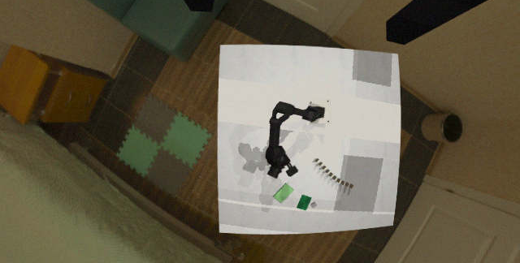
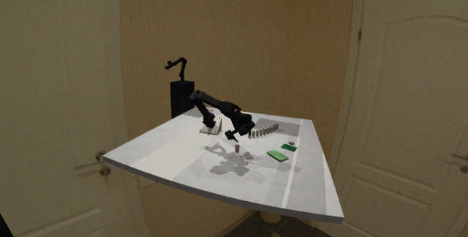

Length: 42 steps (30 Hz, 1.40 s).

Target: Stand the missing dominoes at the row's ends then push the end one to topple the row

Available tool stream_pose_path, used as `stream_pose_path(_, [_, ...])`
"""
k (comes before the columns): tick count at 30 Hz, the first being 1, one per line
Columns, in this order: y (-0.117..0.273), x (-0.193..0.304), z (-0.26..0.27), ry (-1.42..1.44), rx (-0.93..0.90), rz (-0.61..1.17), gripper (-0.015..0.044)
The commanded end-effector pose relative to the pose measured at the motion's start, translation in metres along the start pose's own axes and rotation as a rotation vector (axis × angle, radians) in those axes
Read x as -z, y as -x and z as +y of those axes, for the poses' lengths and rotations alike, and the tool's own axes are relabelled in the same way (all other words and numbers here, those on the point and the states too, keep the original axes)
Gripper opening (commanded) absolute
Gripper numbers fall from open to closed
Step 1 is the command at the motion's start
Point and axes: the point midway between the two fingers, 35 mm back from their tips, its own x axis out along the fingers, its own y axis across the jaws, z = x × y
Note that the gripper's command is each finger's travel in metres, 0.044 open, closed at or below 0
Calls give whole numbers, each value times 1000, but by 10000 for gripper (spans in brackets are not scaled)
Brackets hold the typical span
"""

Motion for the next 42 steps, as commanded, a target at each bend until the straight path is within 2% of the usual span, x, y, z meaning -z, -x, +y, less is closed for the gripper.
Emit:
stream_pose_path(1, [47, -11, -17, -351, 419, -238, 440])
stream_pose_path(17, [45, -11, -18, -351, 419, -238, 440])
stream_pose_path(27, [-9, -21, -45, -351, 419, -241, 440])
stream_pose_path(41, [-23, -23, -52, -351, 419, -243, 440])
stream_pose_path(42, [-23, -23, -52, -351, 419, -243, 414])
